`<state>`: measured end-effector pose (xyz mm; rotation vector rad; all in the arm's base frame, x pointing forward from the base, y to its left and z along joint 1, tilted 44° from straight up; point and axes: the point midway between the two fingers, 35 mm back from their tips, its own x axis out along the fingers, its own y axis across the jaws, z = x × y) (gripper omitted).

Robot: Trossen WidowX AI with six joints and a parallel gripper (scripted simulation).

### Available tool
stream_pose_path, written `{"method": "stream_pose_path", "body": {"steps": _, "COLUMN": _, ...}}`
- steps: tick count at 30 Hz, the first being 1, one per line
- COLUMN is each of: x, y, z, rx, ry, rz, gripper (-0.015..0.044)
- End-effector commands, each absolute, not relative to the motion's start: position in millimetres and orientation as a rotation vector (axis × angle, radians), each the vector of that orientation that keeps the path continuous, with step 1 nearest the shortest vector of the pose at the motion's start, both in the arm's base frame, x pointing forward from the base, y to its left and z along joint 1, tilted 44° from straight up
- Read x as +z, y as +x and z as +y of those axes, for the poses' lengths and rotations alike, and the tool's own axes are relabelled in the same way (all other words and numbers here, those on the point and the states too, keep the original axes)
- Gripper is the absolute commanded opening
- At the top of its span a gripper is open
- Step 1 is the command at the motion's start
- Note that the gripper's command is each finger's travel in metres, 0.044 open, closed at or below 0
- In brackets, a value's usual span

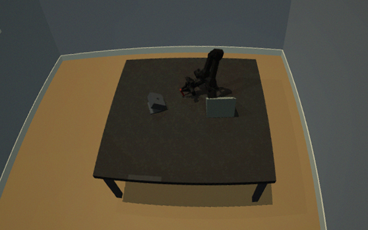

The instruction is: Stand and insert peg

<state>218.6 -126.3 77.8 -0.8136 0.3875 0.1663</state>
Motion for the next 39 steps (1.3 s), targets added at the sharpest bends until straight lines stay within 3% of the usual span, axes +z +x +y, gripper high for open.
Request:
{"method": "stream_pose_path", "body": {"steps": 1, "x": 77.5, "y": 215.4, "z": -127.2, "rx": 0.182, "ry": -0.81, "rz": 0.35, "gripper": 0.0049}}
{"method": "stream_pose_path", "body": {"steps": 39, "x": 73.1, "y": 206.0, "z": -132.2, "rx": 0.219, "ry": -0.785, "rz": 0.268, "gripper": 0.0049}}
